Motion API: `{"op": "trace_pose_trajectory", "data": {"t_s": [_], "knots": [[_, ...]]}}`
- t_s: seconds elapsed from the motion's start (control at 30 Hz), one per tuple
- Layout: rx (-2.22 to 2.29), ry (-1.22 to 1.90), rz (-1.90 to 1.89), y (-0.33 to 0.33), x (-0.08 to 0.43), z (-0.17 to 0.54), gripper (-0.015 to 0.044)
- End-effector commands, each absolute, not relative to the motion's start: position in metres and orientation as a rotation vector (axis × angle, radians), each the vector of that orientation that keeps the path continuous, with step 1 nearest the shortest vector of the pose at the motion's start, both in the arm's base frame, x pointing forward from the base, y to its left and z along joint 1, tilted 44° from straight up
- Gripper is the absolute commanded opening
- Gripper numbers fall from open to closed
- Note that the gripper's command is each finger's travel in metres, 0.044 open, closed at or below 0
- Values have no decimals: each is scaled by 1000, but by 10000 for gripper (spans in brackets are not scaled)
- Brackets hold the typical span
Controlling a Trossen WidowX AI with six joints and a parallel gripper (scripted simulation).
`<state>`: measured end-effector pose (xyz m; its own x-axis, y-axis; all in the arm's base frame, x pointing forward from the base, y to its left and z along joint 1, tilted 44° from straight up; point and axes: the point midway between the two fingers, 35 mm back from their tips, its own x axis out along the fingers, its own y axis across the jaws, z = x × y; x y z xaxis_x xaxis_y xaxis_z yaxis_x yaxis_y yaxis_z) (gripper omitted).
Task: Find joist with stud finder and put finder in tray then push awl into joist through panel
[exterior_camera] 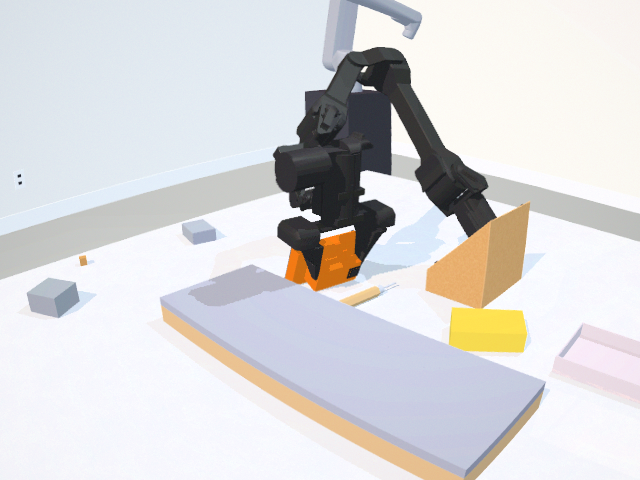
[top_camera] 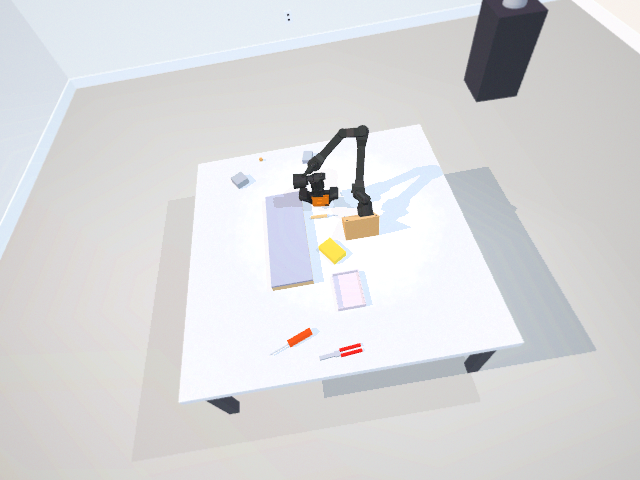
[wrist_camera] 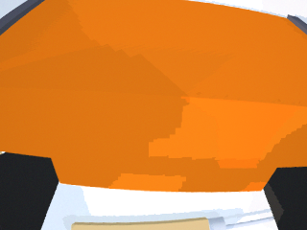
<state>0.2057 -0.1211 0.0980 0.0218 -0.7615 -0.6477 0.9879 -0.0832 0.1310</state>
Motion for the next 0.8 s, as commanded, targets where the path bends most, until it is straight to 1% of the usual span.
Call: {"op": "trace_pose_trajectory", "data": {"t_s": [0.0,0.13,0.77], "knots": [[683,424,-1522,-117,209,103,104],[684,425,-1521,-113,209,107,0],[685,427,-1522,-94,208,126,0]]}}
